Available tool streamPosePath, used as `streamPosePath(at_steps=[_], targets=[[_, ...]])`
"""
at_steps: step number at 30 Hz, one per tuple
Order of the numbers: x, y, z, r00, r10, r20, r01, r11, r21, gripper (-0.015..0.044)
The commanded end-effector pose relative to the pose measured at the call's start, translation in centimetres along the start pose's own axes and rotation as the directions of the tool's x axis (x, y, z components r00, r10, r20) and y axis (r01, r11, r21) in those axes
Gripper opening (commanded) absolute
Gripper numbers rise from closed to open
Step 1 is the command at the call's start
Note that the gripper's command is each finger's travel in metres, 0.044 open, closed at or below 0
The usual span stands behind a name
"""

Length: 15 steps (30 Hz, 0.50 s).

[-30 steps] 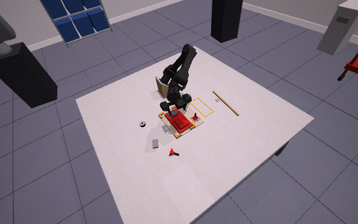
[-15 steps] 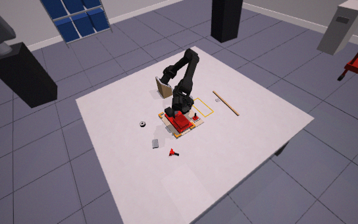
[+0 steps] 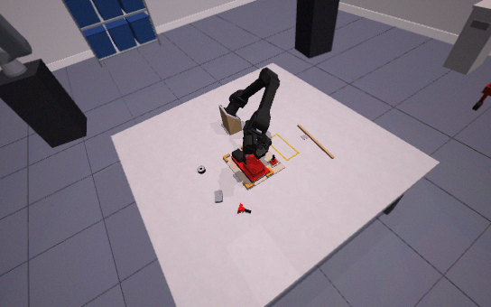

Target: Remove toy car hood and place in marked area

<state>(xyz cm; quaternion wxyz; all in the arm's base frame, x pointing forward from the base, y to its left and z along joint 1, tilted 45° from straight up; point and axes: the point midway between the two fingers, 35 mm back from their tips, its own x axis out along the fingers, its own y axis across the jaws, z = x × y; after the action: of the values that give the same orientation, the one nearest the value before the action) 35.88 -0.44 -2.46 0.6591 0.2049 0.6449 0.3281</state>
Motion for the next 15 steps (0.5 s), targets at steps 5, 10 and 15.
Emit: streamPosePath(at_steps=[5,10,15], targets=[[0.9,-0.1,0.0,1.000,0.003,0.002,-0.003,1.000,0.004,0.0440],[1.3,-0.1,0.0,1.000,0.003,0.002,-0.003,1.000,0.004,0.0440],[1.8,-0.1,0.0,1.000,0.003,0.002,-0.003,1.000,0.004,0.0440]])
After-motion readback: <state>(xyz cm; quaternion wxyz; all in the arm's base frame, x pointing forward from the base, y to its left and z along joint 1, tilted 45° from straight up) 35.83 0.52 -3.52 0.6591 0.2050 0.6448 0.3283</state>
